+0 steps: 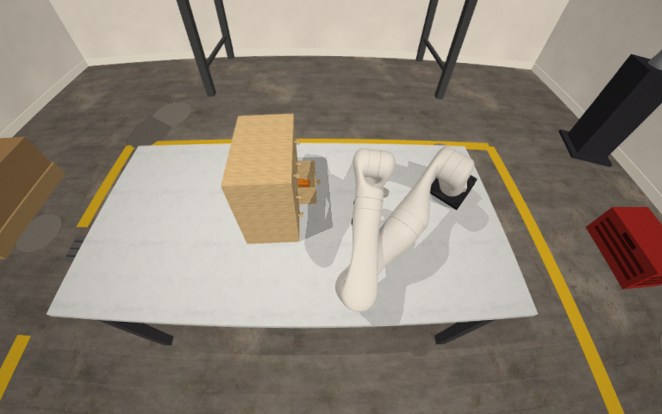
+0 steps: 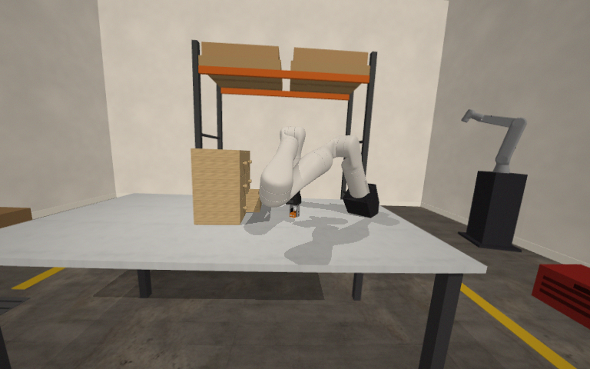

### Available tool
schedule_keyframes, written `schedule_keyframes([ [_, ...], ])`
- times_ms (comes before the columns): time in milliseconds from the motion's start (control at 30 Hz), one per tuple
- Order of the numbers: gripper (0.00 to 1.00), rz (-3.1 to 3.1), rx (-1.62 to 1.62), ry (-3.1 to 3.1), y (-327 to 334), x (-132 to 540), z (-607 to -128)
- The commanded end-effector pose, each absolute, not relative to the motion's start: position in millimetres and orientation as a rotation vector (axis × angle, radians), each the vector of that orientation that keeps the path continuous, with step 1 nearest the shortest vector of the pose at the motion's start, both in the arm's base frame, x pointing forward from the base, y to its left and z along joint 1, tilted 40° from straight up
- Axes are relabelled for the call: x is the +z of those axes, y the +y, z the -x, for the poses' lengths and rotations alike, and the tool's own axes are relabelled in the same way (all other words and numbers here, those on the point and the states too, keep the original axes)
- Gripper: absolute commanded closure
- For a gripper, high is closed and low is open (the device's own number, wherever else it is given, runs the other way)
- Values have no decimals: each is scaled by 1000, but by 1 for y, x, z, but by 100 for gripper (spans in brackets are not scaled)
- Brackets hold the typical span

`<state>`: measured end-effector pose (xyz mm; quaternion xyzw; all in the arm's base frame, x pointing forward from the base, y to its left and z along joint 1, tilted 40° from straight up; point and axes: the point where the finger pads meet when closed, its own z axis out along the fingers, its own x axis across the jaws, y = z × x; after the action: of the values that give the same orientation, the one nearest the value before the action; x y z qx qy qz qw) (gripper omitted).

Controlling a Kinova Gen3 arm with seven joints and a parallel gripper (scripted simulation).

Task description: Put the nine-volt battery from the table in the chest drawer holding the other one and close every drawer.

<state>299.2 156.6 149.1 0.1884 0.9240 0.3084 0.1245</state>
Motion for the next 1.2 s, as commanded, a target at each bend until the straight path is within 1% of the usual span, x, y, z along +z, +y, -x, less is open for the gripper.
schedule_keyframes([
  [0,49,-554,913,2663,154,154,-299],
  [1167,49,-554,912,2663,128,191,-281],
])
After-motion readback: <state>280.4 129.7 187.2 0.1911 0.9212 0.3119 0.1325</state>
